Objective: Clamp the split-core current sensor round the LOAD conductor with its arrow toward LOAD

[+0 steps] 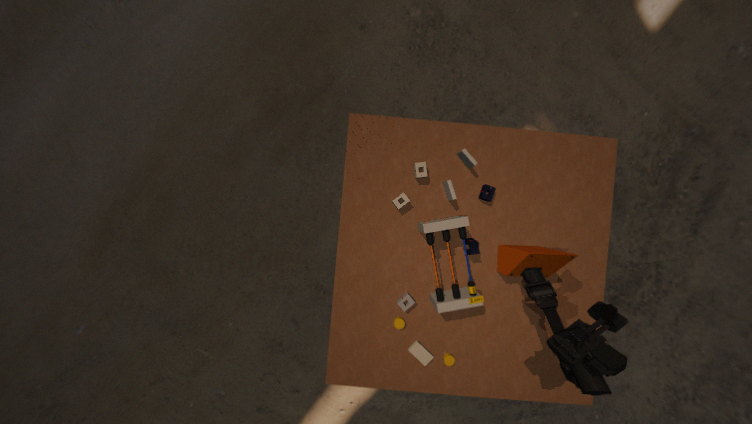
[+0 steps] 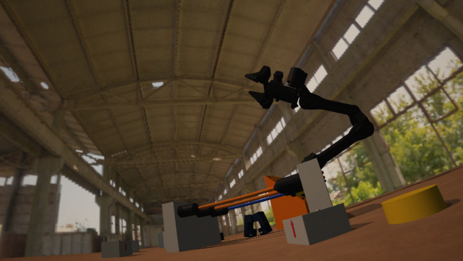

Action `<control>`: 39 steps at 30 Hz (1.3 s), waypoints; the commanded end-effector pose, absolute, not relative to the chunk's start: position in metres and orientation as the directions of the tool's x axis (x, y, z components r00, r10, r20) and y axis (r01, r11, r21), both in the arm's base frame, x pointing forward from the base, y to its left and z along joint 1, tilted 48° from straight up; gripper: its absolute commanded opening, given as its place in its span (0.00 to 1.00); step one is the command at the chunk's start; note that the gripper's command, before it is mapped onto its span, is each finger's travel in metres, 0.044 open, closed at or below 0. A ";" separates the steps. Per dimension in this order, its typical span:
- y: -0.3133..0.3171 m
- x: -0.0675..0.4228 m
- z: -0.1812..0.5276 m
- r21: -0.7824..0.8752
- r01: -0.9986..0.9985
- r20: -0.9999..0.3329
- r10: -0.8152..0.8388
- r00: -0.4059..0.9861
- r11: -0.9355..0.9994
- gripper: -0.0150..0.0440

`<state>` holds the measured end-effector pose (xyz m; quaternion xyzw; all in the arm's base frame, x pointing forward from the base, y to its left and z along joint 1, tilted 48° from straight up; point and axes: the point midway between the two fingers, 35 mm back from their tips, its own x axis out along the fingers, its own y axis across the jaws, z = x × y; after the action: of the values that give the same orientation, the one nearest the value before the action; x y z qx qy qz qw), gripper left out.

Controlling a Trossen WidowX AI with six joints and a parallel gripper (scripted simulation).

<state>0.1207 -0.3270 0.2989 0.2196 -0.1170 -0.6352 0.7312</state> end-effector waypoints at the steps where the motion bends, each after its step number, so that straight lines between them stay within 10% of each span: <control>1: -0.299 0.170 0.303 0.408 0.867 -0.084 -0.935 0.346 0.284 1.00; 15: -0.108 0.307 0.317 0.138 0.374 0.008 -0.379 0.925 0.917 1.00; 28: -0.001 0.317 0.320 -0.007 -0.001 0.038 0.001 0.999 1.000 1.00; 39: -0.039 0.300 0.170 -0.108 -0.272 -0.635 0.144 0.759 0.956 1.00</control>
<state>0.3152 -0.0328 0.1965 -0.1018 0.2617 0.0704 0.9572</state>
